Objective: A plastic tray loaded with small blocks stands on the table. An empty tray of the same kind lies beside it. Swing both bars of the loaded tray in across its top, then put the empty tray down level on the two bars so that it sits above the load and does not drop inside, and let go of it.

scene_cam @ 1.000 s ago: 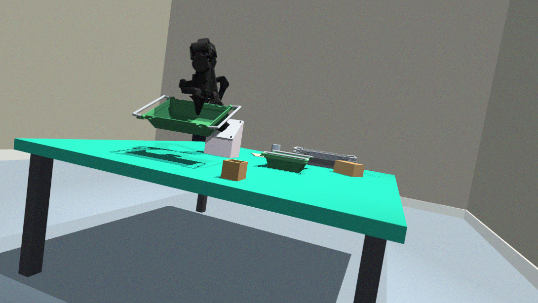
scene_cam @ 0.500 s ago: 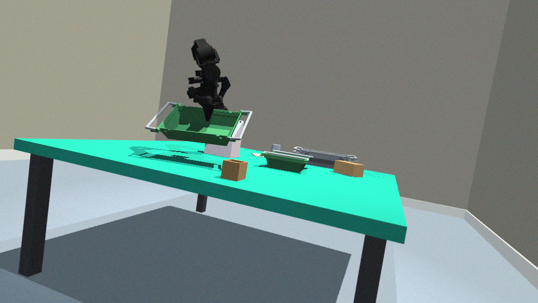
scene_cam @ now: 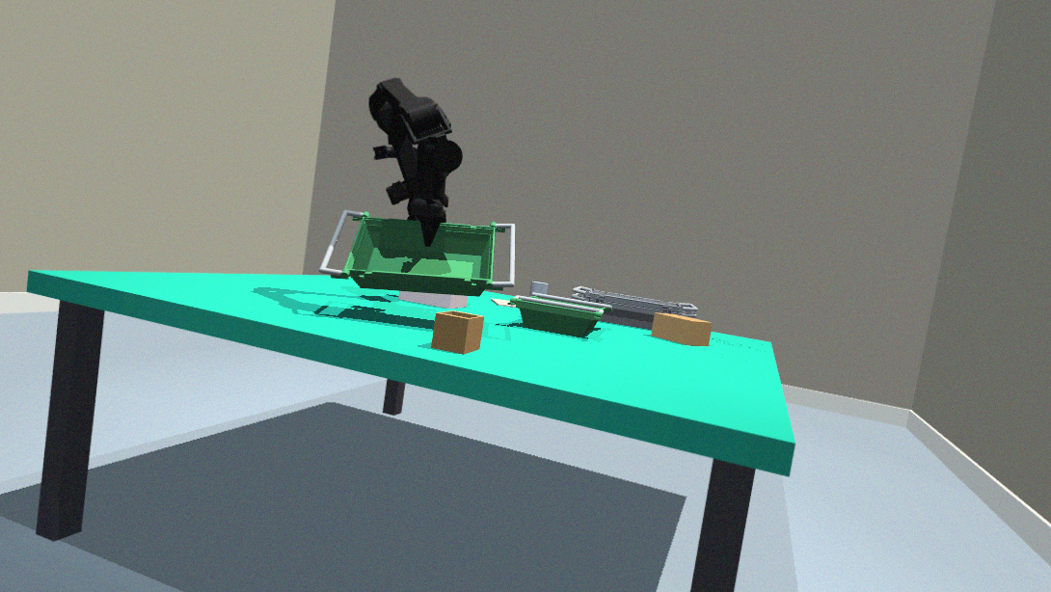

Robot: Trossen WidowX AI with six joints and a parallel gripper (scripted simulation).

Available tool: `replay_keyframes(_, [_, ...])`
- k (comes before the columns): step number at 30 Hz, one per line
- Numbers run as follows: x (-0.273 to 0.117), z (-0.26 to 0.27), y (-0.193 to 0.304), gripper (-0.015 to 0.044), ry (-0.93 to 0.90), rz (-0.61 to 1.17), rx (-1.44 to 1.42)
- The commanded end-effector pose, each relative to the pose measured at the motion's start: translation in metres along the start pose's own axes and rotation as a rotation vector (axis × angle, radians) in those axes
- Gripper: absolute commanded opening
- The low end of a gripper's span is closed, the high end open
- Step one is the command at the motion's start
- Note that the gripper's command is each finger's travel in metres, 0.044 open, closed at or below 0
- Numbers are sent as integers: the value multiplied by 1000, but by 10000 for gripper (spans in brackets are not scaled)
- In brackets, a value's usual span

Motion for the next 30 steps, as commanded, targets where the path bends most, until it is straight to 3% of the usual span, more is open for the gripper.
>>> replay_keyframes(1, [-3,4,11,0,-13,9,-38])
replay_keyframes(30, [15,-11,113,0,55,3,-419])
Point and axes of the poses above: the point midway between the two fingers, 35 mm back from their tips, its own x axis out along the fingers, its own z axis across the jaws, y = z × x, the point moved 5 cm from there along -x, back along the fingers, and after that the axes turned 2 degrees about -x, right-handed, at the moved point
